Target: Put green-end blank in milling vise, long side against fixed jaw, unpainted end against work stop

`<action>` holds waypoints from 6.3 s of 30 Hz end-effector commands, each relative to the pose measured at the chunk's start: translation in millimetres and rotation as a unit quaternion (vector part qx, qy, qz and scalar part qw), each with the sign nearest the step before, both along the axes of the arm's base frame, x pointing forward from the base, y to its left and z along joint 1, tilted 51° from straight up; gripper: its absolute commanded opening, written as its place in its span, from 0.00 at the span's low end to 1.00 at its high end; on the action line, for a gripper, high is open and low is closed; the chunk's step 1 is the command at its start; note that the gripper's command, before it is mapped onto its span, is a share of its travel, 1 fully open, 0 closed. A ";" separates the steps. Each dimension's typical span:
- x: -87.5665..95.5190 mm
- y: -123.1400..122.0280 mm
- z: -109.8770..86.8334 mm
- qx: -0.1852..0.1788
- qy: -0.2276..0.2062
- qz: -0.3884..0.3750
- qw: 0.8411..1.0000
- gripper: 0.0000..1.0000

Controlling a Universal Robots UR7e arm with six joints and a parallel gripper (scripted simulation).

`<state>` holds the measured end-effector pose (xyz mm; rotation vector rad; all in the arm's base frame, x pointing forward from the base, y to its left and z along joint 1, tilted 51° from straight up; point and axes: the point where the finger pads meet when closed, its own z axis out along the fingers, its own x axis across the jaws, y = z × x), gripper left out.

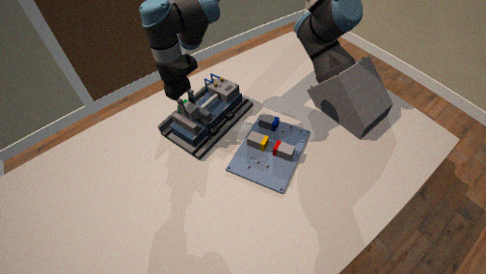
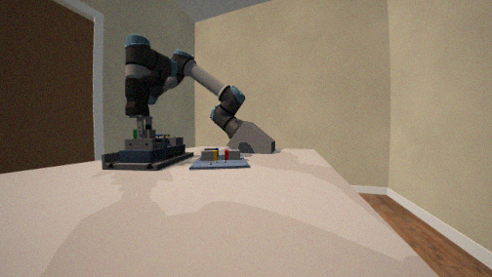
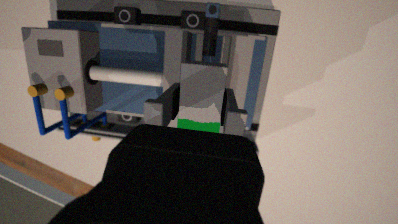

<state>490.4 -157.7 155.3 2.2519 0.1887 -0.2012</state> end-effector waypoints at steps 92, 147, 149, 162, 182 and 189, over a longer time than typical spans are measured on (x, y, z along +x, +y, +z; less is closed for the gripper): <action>-0.4 -6.6 -5.2 0.000 -0.001 0.000 1.000 0.00; 0.8 -1.5 -12.2 0.001 0.000 0.000 1.000 0.00; 0.7 -2.0 -11.5 0.000 -0.001 0.000 1.000 0.00; 0.6 -1.6 -12.2 0.001 0.000 0.001 1.000 0.00; 0.5 -2.3 -11.1 0.000 -0.001 0.000 1.000 0.00; 0.1 -2.0 -11.7 0.001 0.000 0.000 1.000 0.00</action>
